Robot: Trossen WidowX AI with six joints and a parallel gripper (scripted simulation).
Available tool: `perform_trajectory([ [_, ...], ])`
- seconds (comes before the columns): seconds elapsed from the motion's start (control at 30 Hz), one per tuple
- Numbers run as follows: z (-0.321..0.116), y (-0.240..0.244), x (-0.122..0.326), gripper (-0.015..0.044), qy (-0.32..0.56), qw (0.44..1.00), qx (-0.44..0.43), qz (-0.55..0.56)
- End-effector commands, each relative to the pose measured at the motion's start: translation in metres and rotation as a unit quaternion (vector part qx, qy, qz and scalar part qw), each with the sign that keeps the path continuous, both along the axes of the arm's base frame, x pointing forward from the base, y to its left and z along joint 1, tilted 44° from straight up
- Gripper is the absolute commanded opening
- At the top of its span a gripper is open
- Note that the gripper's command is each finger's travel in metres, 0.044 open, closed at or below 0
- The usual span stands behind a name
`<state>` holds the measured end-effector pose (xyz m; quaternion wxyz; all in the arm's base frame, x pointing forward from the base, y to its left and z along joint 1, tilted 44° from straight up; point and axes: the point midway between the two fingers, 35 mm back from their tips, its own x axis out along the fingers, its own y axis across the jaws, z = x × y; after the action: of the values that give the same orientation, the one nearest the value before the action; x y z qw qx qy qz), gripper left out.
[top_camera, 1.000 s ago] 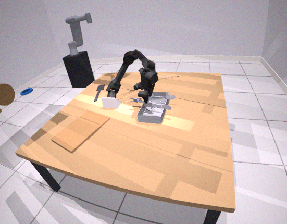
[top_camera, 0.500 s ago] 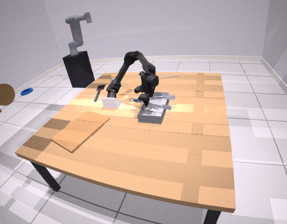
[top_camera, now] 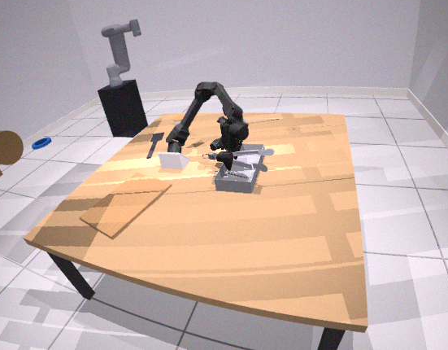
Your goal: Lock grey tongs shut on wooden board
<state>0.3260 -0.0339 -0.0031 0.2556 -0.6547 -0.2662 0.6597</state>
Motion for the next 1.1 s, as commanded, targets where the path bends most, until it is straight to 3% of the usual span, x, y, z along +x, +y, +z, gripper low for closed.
perform_trajectory([
  [0.0, -0.0031, 0.0043, -0.0025, 0.0440, 0.003, 1.000, 0.003, -0.002],
  [0.1, -0.0008, 0.0010, -0.0003, 0.0361, 0.000, 1.000, 0.000, 0.000],
  [1.07, -0.0008, 0.0010, -0.0003, 0.0168, 0.000, 1.000, 0.000, 0.000],
])
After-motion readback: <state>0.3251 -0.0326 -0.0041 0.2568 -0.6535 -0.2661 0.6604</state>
